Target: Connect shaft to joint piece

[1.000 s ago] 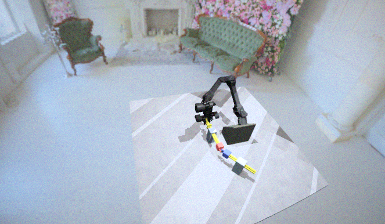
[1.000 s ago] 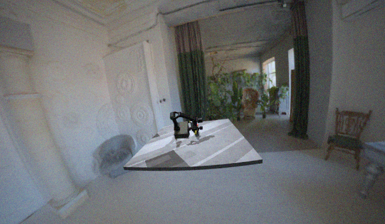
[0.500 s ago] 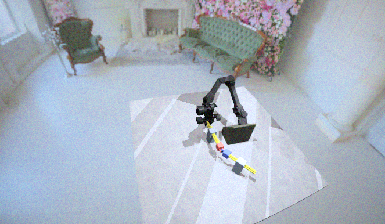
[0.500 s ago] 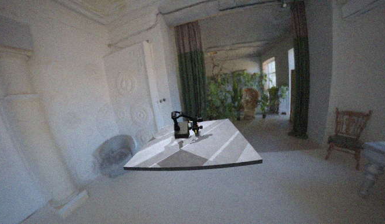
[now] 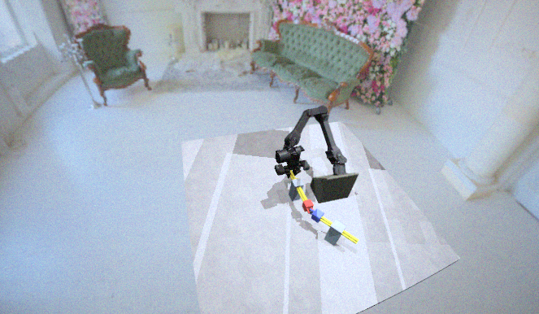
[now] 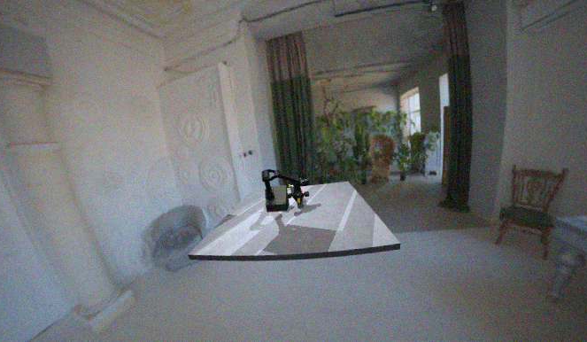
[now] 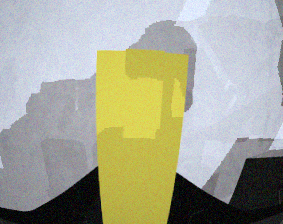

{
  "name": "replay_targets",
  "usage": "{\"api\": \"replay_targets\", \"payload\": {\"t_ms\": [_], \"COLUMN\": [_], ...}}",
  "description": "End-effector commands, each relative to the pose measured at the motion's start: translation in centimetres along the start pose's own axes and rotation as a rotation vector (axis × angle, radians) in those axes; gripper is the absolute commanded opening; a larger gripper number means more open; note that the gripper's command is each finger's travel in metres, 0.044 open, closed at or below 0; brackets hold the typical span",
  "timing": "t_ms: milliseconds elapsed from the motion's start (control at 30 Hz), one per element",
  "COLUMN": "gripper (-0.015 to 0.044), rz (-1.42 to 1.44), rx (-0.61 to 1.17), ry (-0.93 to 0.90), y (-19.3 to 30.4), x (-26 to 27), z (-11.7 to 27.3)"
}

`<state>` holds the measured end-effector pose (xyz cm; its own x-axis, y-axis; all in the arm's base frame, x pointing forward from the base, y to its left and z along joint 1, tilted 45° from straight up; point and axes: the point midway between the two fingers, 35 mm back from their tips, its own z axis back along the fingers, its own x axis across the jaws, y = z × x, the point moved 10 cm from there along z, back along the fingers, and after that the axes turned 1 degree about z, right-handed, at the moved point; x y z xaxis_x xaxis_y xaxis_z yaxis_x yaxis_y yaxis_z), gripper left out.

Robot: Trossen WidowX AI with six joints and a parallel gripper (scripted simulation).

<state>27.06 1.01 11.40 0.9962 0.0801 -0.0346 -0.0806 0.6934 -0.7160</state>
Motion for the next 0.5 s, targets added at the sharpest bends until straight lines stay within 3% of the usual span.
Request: {"api": "replay_targets", "payload": {"t_ms": [0, 100, 267, 467], "gripper": [0.0, 0.0067, 0.0067, 0.0224], "rz": [0.0, 0.0, 0.0, 0.0], "rx": [0.001, 0.001, 0.001, 0.001], "ry": [-0.001, -0.001, -0.001, -0.001], "y": [-0.01, -0.01, -0.01, -0.01], "x": [0.02, 0.02, 0.02, 0.02], "z": [0.01, 0.01, 0.01, 0.01]}}
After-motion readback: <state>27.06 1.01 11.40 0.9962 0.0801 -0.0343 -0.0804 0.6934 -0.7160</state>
